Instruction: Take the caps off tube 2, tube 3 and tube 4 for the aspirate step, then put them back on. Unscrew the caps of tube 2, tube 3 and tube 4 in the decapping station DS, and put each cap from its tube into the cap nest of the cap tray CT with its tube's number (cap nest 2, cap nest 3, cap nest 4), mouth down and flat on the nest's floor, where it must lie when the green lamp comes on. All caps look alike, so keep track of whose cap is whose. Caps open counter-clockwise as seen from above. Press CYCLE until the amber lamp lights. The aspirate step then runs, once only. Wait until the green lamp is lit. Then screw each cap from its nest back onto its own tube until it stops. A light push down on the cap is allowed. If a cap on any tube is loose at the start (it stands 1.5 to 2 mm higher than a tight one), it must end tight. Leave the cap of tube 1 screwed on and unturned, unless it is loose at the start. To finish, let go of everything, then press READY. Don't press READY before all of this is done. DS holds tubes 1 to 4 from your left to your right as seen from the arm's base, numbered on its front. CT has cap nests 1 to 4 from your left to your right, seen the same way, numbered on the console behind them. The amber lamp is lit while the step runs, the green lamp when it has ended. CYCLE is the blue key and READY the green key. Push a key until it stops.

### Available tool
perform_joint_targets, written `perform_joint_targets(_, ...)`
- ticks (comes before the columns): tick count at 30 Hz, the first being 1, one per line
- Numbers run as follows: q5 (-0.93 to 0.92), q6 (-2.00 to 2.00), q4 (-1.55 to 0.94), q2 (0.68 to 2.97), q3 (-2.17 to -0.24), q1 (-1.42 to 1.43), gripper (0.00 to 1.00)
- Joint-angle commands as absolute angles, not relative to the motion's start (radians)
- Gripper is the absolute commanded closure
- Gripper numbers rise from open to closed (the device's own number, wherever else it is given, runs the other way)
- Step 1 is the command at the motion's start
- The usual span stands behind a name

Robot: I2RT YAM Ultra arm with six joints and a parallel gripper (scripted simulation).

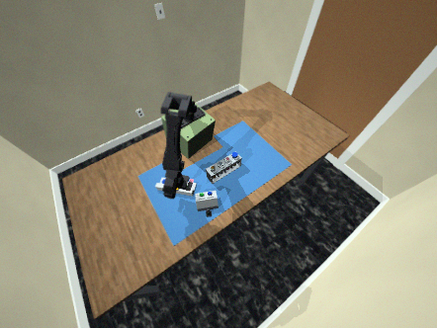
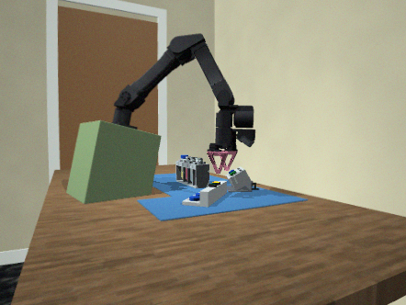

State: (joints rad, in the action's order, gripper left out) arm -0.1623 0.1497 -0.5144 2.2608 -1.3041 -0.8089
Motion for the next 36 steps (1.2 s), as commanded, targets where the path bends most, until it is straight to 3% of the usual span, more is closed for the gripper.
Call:
perform_joint_targets(1,-0.172,0.082,-0.487,2.254,-1.308,-0.835,0.0)
perform_joint_targets(7,-0.186,-0.038,-0.483,2.301,-1.329,-0.954,0.0)
perform_joint_targets(36,-0.186,-0.038,-0.483,2.301,-1.329,-0.954,0.0)
